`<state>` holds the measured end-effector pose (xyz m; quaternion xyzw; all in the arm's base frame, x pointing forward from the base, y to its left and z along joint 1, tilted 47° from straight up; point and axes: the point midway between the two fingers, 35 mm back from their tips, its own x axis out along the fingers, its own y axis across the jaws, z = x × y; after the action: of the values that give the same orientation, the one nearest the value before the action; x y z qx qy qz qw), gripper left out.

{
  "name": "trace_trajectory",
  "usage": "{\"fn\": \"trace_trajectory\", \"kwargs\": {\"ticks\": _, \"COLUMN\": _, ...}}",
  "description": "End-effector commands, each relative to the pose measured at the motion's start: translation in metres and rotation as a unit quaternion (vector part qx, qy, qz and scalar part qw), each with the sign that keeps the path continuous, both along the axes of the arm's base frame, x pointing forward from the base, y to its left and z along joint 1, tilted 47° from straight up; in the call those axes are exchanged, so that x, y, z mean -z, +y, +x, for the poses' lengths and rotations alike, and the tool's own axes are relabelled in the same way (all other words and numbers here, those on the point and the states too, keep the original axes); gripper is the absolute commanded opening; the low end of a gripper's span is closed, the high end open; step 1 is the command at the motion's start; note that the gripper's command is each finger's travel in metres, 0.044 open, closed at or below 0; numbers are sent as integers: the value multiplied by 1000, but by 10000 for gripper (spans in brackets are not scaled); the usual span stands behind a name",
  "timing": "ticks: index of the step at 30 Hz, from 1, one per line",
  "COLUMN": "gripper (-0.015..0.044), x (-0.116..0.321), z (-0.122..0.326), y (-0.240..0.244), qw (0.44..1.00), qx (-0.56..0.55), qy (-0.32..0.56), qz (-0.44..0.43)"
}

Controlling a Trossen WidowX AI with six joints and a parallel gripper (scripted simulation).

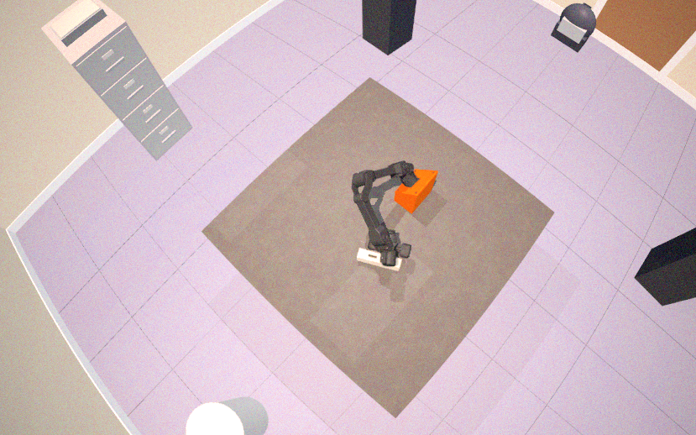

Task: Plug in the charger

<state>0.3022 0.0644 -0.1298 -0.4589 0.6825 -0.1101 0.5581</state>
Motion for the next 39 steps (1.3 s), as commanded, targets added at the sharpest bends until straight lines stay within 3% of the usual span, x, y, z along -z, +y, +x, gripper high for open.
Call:
{"fn": "trace_trajectory", "kwargs": {"ticks": 1, "gripper": 0, "x": 1, "z": 6, "y": 3, "qw": 1000, "qx": -1, "qy": -7, "qz": 5}}
{"fn": "trace_trajectory", "kwargs": {"ticks": 39, "gripper": 0, "x": 3, "z": 15, "y": 9, "qw": 1000, "qx": -1, "qy": -8, "qz": 5}}
